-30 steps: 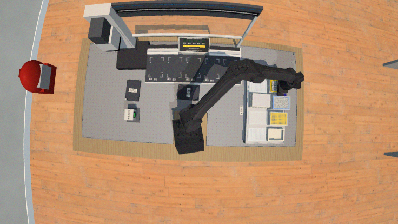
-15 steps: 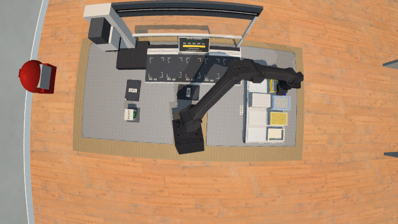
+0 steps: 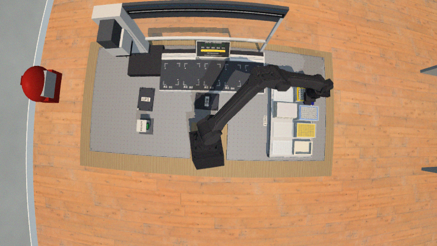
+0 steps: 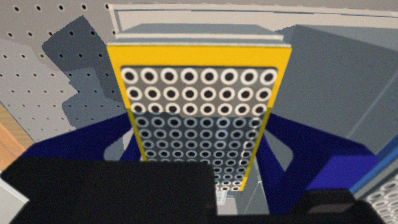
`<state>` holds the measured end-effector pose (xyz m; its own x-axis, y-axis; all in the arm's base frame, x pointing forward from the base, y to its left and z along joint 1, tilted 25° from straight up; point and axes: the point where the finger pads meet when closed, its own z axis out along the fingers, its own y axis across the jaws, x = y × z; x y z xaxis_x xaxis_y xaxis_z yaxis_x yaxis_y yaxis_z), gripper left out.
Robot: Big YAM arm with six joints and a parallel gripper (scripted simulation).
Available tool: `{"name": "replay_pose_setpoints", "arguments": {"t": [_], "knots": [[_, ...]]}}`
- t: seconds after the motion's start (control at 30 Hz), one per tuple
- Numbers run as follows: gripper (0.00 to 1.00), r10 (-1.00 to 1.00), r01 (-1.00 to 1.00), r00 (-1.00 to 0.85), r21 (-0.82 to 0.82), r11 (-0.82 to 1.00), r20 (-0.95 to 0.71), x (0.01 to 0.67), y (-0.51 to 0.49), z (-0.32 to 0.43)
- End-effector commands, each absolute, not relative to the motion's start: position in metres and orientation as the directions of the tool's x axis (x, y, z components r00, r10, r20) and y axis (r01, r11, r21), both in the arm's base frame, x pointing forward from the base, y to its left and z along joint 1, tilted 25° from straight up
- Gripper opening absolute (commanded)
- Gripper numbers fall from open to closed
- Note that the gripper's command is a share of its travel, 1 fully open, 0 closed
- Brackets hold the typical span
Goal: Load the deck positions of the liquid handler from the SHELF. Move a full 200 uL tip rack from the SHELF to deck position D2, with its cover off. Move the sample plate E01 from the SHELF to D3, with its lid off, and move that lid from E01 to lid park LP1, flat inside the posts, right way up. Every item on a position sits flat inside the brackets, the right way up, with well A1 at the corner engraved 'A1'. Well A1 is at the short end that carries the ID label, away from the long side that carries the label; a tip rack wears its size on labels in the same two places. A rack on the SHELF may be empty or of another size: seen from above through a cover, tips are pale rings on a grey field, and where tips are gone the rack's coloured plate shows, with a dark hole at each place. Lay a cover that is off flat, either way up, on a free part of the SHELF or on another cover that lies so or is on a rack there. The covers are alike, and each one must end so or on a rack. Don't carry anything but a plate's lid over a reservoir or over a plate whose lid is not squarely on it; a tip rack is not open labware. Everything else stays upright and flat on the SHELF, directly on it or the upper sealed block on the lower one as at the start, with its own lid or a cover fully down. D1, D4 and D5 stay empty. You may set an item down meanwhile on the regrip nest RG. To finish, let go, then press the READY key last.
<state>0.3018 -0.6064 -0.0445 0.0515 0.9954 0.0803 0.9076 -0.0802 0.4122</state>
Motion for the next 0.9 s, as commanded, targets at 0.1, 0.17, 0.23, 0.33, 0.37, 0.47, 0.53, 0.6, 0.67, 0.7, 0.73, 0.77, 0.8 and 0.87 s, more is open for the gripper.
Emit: {"name": "replay_pose_setpoints", "arguments": {"t": [0.1, 0.17, 0.23, 0.33, 0.37, 0.47, 0.53, 0.6, 0.67, 0.7, 0.73, 0.77, 0.8, 0.87], "knots": [[0.00, 0.997, 0.900, 0.063, 0.429, -0.072, 0.036, 0.300, -0.623, -0.023], [0.00, 0.997, 0.900, 0.063, 0.429, -0.072, 0.036, 0.300, -0.623, -0.023], [0.00, 0.997, 0.900, 0.063, 0.429, -0.072, 0.036, 0.300, -0.623, -0.023], [0.00, 0.997, 0.900, 0.063, 0.429, -0.072, 0.036, 0.300, -0.623, -0.023], [0.00, 0.997, 0.900, 0.063, 0.429, -0.072, 0.036, 0.300, -0.623, -0.023], [0.00, 0.997, 0.900, 0.063, 0.429, -0.072, 0.036, 0.300, -0.623, -0.023], [0.00, 0.997, 0.900, 0.063, 0.429, -0.072, 0.036, 0.300, -0.623, -0.023], [0.00, 0.996, 0.900, 0.081, 0.426, -0.091, 0.042, 0.285, -0.622, -0.011], [0.00, 0.997, 0.901, 0.073, 0.427, -0.083, 0.039, 0.284, -0.622, -0.008], [0.00, 0.997, 0.901, 0.071, 0.427, -0.080, 0.037, 0.283, -0.622, -0.006], [0.00, 0.997, 0.901, 0.071, 0.427, -0.079, 0.036, 0.283, -0.623, -0.004], [0.00, 0.997, 0.900, 0.071, 0.428, -0.079, 0.035, 0.282, -0.623, -0.003], [0.00, 0.997, 0.900, 0.071, 0.429, -0.078, 0.034, 0.282, -0.624, -0.001], [0.00, 0.997, 0.900, 0.071, 0.430, -0.077, 0.031, 0.281, -0.625, 0.004]]}}
